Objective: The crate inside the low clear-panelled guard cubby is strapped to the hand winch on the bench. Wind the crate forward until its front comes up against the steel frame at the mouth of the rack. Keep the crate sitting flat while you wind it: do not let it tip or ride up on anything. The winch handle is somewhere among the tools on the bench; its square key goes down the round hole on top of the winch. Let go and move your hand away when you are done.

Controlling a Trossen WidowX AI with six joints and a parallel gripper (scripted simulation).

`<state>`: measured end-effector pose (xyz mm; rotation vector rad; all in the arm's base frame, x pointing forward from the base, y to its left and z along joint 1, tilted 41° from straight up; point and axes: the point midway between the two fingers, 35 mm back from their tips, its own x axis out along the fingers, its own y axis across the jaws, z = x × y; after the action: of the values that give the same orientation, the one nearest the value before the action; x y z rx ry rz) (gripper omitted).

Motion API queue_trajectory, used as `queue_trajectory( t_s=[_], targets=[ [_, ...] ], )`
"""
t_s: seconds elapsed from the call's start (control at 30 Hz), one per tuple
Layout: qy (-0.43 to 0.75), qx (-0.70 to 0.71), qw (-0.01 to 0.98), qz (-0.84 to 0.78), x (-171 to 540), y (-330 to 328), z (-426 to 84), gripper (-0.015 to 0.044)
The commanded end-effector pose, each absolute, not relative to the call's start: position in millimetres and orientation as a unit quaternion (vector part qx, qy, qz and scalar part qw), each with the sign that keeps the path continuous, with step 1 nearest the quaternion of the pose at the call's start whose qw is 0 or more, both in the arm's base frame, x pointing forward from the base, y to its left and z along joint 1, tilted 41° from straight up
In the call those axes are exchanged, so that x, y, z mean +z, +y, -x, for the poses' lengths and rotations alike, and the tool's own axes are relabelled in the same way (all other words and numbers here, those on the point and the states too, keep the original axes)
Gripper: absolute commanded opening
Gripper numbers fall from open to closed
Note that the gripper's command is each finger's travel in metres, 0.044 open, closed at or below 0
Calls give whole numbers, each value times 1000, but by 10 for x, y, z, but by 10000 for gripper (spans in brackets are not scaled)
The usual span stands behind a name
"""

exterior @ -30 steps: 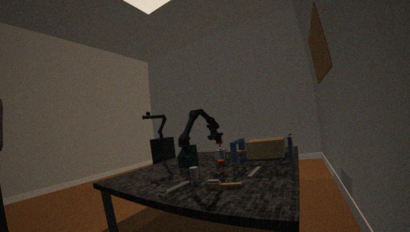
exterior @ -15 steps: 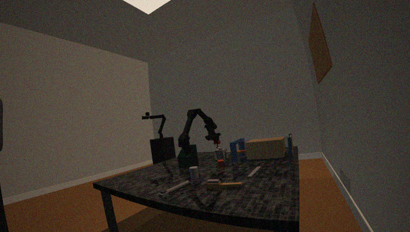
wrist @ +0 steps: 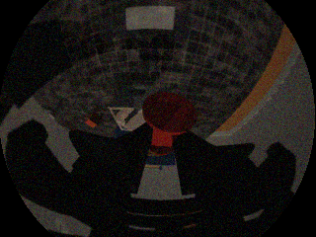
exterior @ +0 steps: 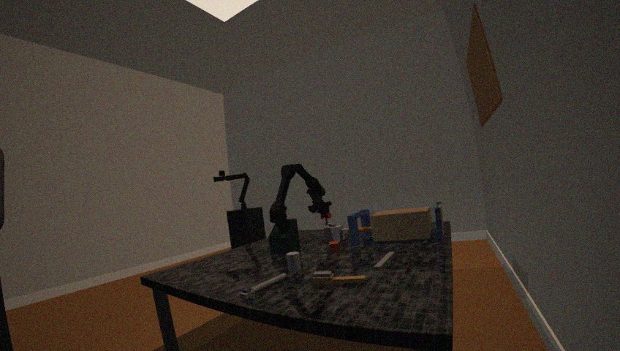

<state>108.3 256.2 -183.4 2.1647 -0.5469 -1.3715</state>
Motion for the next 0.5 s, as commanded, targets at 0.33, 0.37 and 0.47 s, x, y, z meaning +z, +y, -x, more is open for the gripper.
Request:
queue_trajectory(
  t_s=[0.33,0.37,0.47],
  targets=[
    [-210,-510,269,-789,-1700,2352,-926,0],
    [-210,-510,269,-789,-1695,2345,-922,0],
    [-210,-510,269,-789,-1671,2315,-908,0]
  ],
)
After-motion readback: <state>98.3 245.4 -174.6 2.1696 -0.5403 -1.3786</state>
